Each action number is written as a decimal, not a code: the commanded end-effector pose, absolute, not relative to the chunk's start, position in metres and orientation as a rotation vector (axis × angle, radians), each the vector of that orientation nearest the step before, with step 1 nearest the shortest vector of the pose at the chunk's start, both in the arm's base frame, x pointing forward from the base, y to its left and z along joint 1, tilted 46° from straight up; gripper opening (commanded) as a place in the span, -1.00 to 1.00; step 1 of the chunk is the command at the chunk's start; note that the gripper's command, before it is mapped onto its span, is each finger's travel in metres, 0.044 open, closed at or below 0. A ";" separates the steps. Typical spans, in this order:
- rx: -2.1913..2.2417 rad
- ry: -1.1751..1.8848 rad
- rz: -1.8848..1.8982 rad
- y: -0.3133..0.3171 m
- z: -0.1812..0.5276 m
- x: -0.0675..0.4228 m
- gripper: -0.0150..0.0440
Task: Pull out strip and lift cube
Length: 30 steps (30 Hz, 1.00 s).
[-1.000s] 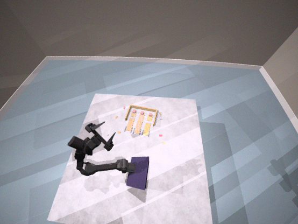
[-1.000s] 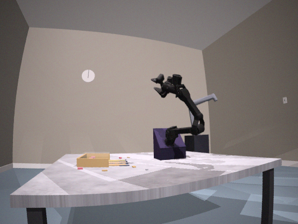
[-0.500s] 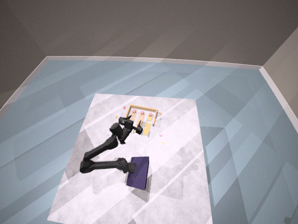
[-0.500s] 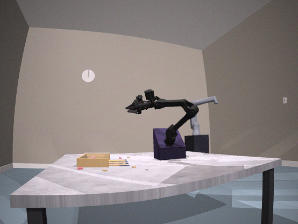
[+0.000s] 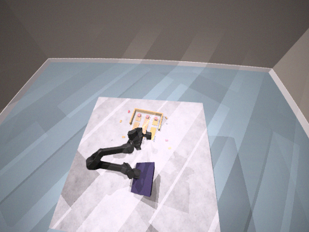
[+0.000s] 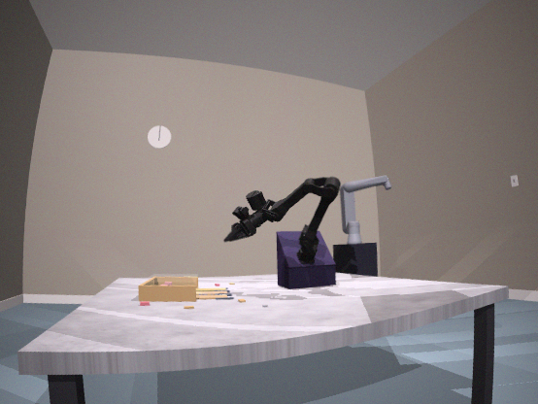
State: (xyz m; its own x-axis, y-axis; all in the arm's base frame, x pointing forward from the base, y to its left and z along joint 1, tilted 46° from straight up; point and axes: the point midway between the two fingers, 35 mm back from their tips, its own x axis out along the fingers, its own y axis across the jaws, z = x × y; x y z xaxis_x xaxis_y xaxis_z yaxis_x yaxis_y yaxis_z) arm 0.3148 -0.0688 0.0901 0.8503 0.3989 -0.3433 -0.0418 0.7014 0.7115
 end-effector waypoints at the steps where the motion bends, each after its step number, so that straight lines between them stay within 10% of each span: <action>1: 0.756 0.513 0.273 -0.065 0.087 0.313 0.86; 6: 0.756 0.513 0.273 -0.065 0.087 0.313 0.86; 21: 0.763 1.029 0.397 -0.026 0.046 0.377 -0.47; 30: 0.737 1.445 0.507 0.021 0.029 0.385 -0.49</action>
State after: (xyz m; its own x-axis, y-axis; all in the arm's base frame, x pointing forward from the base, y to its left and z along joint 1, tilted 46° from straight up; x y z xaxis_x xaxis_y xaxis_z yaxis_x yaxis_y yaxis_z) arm 0.3803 -0.0109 0.0369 0.3451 0.6689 -0.6584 0.0936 0.6734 0.7333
